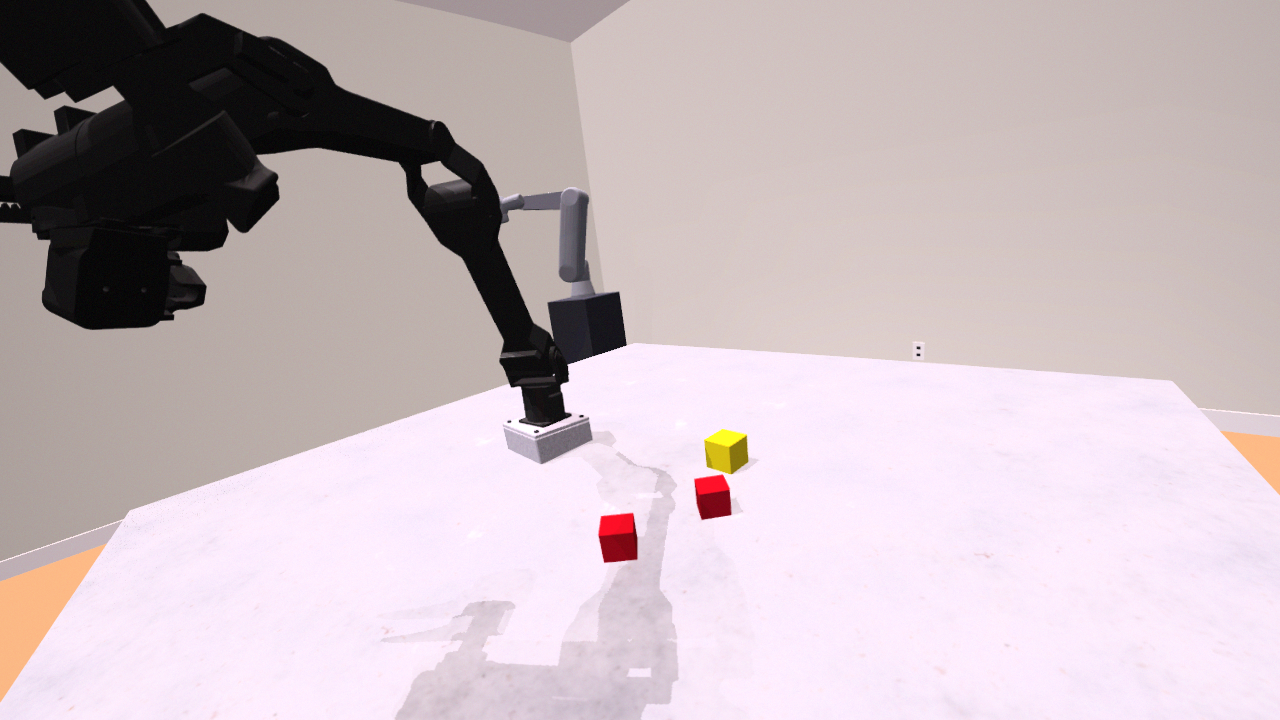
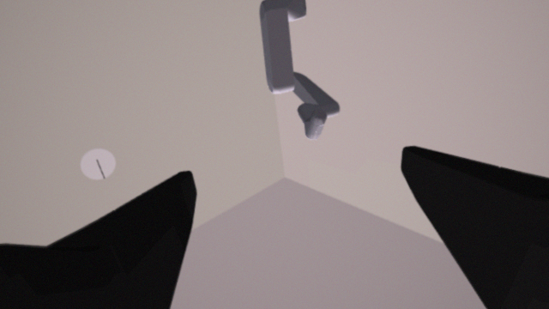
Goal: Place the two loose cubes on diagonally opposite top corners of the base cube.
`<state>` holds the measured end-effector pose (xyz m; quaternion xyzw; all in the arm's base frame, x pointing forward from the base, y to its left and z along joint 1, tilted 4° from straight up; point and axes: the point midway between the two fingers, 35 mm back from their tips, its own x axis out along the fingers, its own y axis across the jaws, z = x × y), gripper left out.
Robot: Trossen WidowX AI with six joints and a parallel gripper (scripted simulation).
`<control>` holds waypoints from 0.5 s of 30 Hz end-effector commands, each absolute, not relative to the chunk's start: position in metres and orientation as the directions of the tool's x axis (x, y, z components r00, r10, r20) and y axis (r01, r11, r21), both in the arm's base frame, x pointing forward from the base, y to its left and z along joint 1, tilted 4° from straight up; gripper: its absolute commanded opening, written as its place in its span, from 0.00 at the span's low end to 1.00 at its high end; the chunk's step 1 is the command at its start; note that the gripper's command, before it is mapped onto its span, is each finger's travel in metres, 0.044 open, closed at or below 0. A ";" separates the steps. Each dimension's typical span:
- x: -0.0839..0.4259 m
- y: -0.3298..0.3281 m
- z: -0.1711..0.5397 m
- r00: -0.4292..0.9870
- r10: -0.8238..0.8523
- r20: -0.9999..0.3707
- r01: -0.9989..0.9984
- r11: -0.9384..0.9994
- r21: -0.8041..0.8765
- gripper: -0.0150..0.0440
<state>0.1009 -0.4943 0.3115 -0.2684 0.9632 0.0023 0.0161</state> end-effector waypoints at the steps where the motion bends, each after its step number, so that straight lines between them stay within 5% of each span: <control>1: 0.102 -0.494 0.310 -0.850 -0.525 -0.038 -0.525 0.851 -0.007 0.89; 5: 0.135 -0.490 0.286 -0.735 -0.658 -0.165 -0.658 0.751 -0.063 0.71; 15: 0.228 -0.422 0.202 -0.320 -0.727 -0.607 -0.788 0.560 -0.256 0.70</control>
